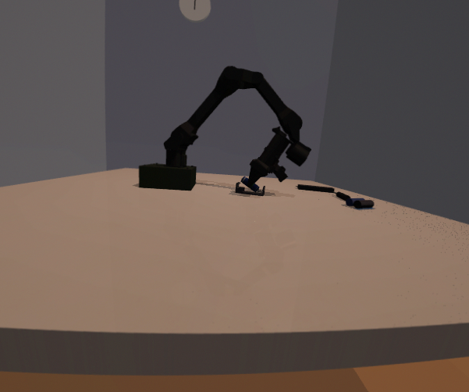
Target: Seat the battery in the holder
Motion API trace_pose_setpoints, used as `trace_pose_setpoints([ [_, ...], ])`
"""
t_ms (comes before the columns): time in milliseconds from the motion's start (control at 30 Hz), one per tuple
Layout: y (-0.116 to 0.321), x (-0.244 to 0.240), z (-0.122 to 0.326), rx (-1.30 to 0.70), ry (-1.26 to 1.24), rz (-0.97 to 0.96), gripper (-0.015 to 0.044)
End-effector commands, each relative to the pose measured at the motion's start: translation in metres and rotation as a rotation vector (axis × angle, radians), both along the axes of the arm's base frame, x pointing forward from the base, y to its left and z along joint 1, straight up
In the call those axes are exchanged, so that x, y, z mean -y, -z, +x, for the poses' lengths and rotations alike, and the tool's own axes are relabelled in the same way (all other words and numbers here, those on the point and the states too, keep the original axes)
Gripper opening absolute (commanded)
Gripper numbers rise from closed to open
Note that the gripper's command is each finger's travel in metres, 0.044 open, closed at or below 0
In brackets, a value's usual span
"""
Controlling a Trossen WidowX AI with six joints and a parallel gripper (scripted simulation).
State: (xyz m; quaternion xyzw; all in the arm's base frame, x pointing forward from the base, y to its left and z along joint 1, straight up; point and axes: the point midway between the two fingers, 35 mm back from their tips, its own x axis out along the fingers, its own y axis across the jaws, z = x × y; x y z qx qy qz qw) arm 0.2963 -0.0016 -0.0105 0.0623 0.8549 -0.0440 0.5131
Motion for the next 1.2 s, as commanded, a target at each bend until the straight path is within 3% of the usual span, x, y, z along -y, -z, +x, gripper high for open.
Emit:
trace_pose_setpoints([
  [0,0.0023,0.0007,0.0037,-0.001,-0.006,0.001,0.0085],
  [1167,0.0055,0.0015,0.0108,0.083,-0.008,-0.016,0.0085],
])
